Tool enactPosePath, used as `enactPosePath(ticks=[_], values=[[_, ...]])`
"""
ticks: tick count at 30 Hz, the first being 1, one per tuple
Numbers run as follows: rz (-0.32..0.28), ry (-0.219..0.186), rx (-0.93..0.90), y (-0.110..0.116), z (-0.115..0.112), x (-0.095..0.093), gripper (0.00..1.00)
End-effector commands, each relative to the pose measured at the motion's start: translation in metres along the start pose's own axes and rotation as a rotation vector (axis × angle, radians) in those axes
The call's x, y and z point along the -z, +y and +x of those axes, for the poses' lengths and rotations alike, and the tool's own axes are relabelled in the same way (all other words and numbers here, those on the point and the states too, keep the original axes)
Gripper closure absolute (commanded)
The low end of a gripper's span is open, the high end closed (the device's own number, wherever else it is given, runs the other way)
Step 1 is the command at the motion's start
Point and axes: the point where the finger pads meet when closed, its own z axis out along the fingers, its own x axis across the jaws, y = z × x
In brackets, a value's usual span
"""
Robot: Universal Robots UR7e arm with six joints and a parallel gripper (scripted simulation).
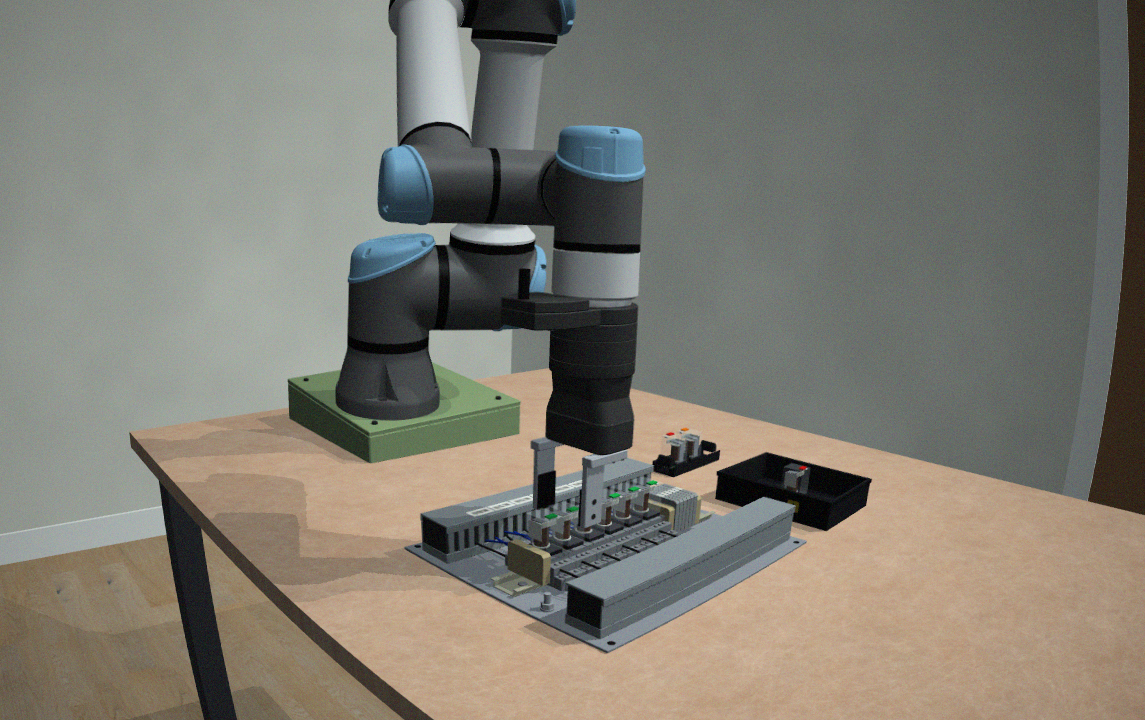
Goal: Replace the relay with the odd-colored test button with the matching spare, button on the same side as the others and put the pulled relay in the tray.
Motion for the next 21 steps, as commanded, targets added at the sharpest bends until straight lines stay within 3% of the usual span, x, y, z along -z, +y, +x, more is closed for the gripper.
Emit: enactPosePath(ticks=[1,21], values=[[0.001,-0.002,0.000,-0.0002,-0.0005,0.0028,0.00],[0.001,-0.002,0.000,-0.0002,-0.0005,0.0067,0.00]])
